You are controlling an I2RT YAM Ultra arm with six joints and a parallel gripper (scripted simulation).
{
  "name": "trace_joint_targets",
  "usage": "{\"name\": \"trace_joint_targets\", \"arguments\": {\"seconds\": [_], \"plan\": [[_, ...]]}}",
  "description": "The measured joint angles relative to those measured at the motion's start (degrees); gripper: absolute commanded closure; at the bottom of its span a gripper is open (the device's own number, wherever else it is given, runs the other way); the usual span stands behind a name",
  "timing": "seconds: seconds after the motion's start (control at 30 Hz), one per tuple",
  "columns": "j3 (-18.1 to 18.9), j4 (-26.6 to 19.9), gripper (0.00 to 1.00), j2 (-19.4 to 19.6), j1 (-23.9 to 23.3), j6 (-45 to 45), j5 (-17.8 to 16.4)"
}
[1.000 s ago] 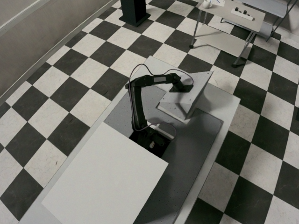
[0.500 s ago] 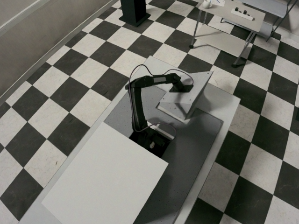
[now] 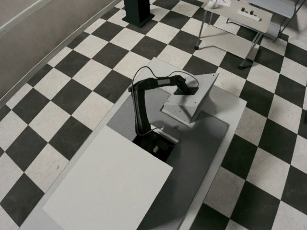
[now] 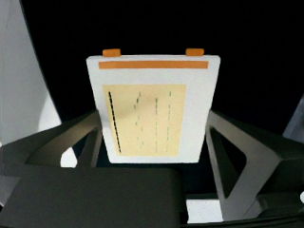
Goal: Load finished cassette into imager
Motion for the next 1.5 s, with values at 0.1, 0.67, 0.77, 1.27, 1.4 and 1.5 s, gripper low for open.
{"name": "trace_joint_targets", "arguments": {"seconds": [0.1,0.67,0.77,1.27,1.4,1.5], "plan": [[0.0,0.26,1.0,0.09,-0.02,-0.13,0.02],[-0.07,0.85,1.0,0.44,-0.33,-0.42,0.07],[-0.22,1.07,1.0,0.42,-0.31,-0.42,0.2],[-0.61,1.2,1.0,0.22,-0.26,-0.44,0.26],[-0.66,1.2,1.0,0.2,-0.26,-0.44,0.26],[-0.66,1.2,1.0,0.2,-0.26,-0.44,0.26]]}}
